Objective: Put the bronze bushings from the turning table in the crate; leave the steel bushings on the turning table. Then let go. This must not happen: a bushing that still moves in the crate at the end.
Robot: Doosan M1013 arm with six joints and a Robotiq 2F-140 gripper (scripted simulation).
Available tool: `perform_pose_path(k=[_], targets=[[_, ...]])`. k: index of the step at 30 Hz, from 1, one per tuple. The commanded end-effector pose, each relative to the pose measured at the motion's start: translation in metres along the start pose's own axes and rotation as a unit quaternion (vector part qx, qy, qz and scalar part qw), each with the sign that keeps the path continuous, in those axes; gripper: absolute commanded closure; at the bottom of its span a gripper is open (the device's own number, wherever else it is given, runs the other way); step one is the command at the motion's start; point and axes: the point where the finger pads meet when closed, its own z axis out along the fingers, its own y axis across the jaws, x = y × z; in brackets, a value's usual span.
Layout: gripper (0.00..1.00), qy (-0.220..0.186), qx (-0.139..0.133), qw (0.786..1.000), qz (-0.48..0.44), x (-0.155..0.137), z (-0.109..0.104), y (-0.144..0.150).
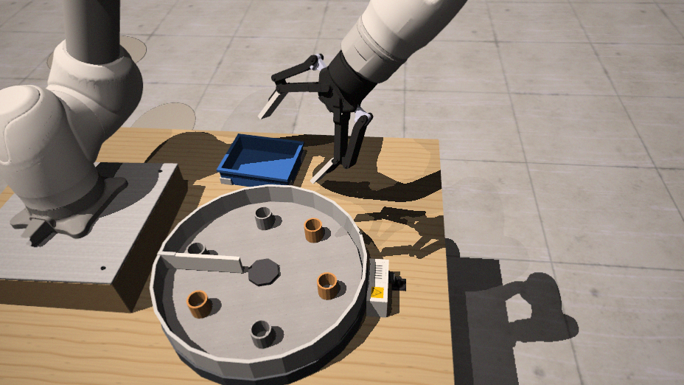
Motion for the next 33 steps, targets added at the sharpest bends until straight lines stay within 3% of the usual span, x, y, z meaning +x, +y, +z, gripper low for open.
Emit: perform_pose_path(k=[1,10,12,13,18,25,27,33], targets=[[0.00,0.038,-0.035,0.996,0.065,-0.023,0.022,-0.009],[0.00,0.131,-0.091,0.963,0.219,-0.064,0.082,-0.032],[0.00,0.131,-0.091,0.963,0.219,-0.064,0.082,-0.032],[0.00,0.156,-0.103,0.947,0.259,-0.072,0.098,-0.038],[0.00,0.205,-0.122,0.912,0.334,-0.086,0.131,-0.049],[0.00,0.276,-0.143,0.843,0.439,-0.100,0.180,-0.064],[0.00,0.285,-0.145,0.833,0.451,-0.102,0.187,-0.066],[0.00,0.287,-0.145,0.831,0.454,-0.102,0.188,-0.066]])
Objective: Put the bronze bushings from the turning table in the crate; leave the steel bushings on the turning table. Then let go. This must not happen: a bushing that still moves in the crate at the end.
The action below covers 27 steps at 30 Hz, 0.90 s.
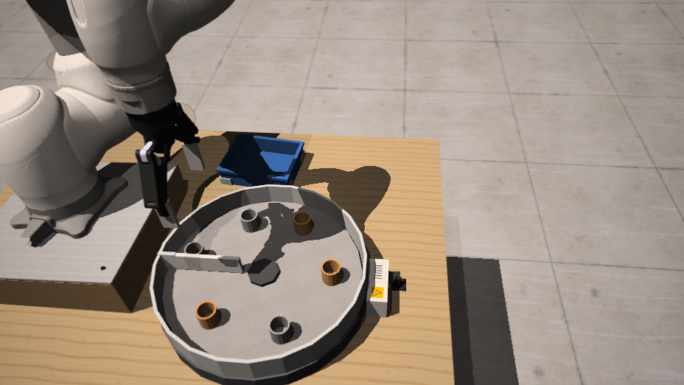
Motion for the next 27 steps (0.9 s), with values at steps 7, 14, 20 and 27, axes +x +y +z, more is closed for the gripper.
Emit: perform_pose_path(k=[7,14,20,27], targets=[[0.00,0.000,0.000,1.000,0.000,-0.0001,-0.0001,0.0000],[0.93,0.000,0.000,1.000,0.000,-0.0001,-0.0001,0.0000],[0.93,0.000,0.000,1.000,0.000,-0.0001,-0.0001,0.0000],[0.93,0.000,0.000,1.000,0.000,-0.0001,-0.0001,0.0000]])
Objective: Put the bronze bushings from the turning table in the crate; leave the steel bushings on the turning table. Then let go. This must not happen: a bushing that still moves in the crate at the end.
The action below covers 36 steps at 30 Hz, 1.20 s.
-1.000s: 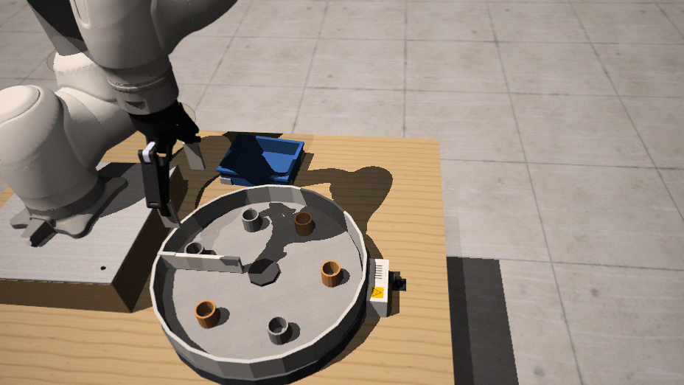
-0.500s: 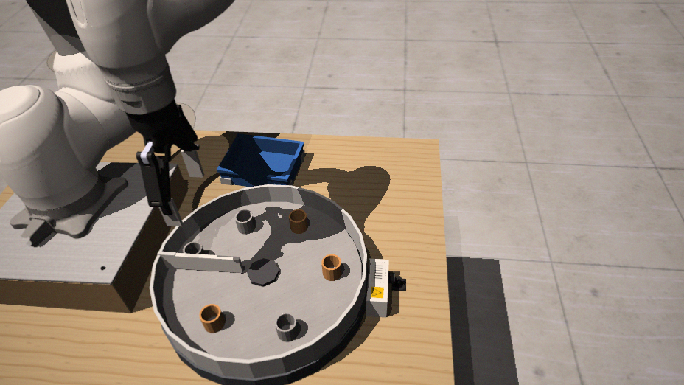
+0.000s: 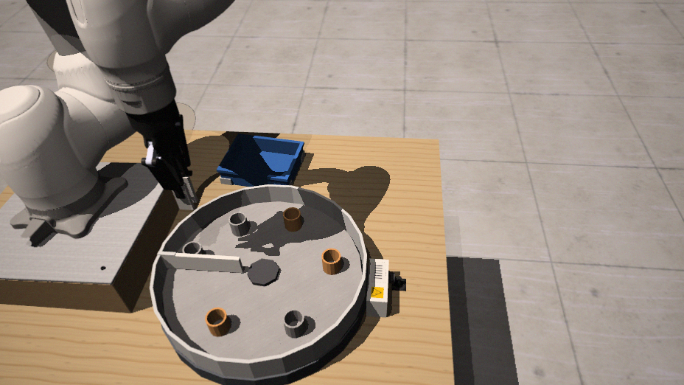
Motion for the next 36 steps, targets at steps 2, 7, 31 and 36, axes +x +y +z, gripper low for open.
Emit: perform_pose_path(k=[2,7,31,36], targets=[[0.93,0.000,0.000,1.000,0.000,0.0000,0.0000,0.0000],[0.93,0.000,0.000,1.000,0.000,0.0000,0.0000,0.0000],[0.90,0.000,0.000,1.000,0.000,0.0000,0.0000,0.0000],[0.90,0.000,0.000,1.000,0.000,0.0000,0.0000,0.0000]])
